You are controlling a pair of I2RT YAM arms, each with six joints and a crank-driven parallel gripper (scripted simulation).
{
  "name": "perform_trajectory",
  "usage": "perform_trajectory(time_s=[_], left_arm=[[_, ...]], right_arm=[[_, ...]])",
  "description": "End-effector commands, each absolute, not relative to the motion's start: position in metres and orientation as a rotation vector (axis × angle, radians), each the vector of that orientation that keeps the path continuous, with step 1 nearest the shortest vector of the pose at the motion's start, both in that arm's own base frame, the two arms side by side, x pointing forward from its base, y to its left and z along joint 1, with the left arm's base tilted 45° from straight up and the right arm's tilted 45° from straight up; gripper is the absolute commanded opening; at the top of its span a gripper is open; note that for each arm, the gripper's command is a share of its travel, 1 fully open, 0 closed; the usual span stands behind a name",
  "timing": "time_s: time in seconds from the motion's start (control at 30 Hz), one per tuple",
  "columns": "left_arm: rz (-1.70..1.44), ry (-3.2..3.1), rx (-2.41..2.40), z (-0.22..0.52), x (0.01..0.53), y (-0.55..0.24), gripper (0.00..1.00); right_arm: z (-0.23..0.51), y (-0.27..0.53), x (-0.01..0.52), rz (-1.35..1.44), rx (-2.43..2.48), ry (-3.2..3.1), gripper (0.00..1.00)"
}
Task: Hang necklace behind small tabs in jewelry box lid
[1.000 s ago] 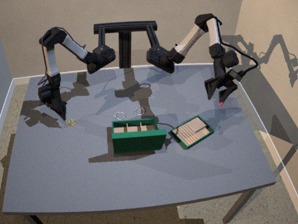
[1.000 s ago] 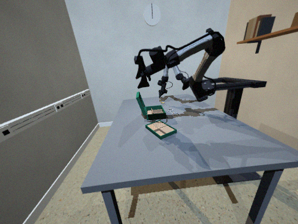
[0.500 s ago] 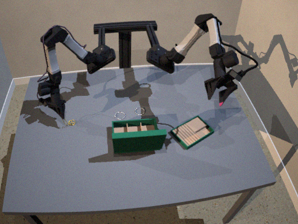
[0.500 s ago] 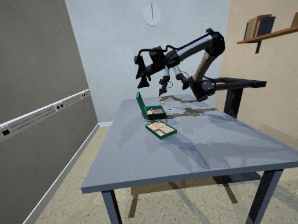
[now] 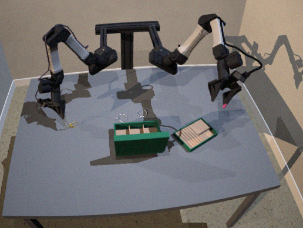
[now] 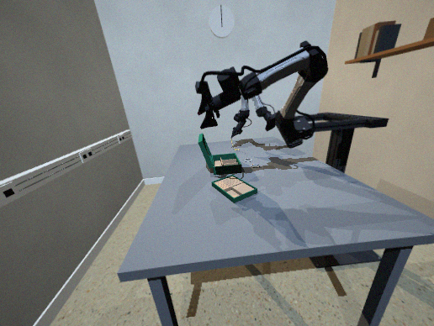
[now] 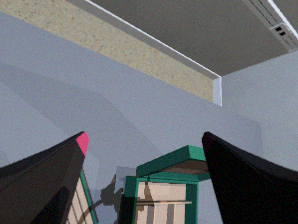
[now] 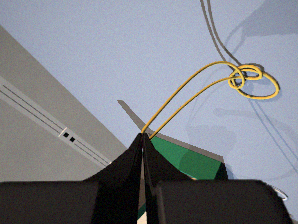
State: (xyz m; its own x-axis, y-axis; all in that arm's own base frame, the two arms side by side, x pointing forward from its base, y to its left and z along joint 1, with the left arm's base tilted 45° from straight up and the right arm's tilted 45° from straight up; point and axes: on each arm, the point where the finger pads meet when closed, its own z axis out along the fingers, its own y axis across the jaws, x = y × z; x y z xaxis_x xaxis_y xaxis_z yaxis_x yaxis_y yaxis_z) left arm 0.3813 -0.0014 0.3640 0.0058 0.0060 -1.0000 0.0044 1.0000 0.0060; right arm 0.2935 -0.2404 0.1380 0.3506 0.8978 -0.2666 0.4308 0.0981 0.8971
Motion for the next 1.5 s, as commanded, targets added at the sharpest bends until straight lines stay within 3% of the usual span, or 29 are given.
perform_trajectory(time_s=[0.0, 1.47], left_arm=[[-0.009, 1.482, 0.015, 0.397, 0.375, -0.003, 1.0], [-0.009, 1.482, 0.015, 0.397, 0.375, -0.003, 1.0]], right_arm=[[0.159, -0.236, 0.292, 0.543, 1.374, 1.268, 0.0], [0.178, -0.201, 0.257, 0.512, 0.864, 1.392, 0.0]])
